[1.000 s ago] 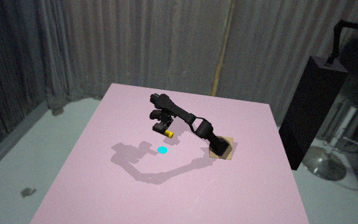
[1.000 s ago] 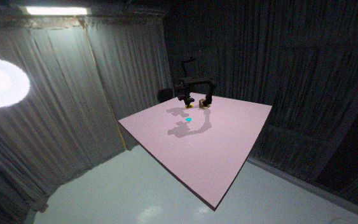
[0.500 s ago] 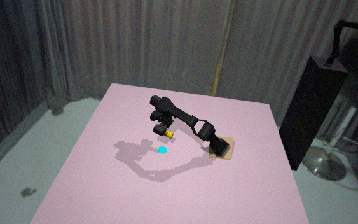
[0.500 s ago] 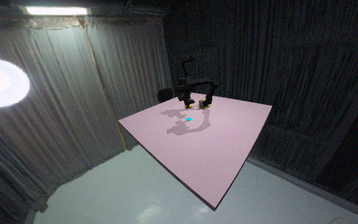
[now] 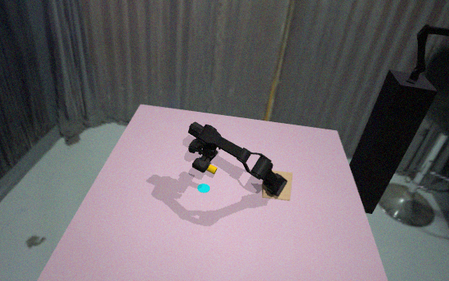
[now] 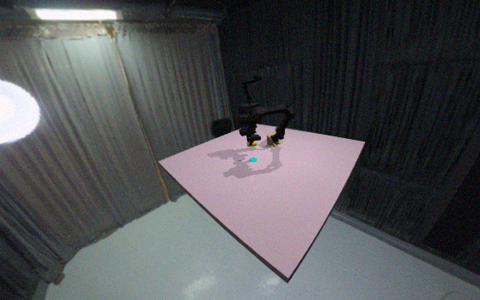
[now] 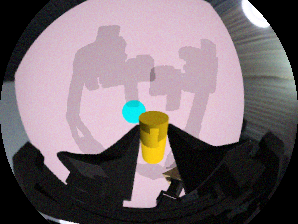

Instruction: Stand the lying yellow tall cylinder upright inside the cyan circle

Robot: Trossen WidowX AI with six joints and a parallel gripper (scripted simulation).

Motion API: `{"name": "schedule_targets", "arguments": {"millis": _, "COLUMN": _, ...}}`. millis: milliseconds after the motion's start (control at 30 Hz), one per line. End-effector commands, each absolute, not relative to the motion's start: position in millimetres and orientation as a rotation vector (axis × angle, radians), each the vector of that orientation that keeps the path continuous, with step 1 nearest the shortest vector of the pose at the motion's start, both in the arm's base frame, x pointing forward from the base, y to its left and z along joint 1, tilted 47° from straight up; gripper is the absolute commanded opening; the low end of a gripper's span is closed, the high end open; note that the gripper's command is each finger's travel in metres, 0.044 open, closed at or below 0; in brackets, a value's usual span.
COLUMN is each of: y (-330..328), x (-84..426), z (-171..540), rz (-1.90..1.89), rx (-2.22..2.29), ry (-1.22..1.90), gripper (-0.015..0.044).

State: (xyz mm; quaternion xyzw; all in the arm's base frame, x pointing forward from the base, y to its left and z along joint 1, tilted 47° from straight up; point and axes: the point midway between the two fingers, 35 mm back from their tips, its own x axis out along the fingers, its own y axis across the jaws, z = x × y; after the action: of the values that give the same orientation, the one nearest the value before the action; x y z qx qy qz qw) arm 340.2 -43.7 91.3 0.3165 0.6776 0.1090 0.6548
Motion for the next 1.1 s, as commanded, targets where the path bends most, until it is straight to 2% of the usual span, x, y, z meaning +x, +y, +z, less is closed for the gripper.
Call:
{"name": "schedule_targets", "arguments": {"millis": 0, "y": -44.5, "x": 340.2, "z": 92.6, "rz": 0.226, "rx": 0.701, "ry": 1.519, "gripper": 0.0105}}
{"name": "schedule_targets", "arguments": {"millis": 1067, "y": -42.8, "x": 342.5, "z": 79.9, "rz": 0.088, "rx": 0.62, "ry": 1.395, "gripper": 0.0105}}
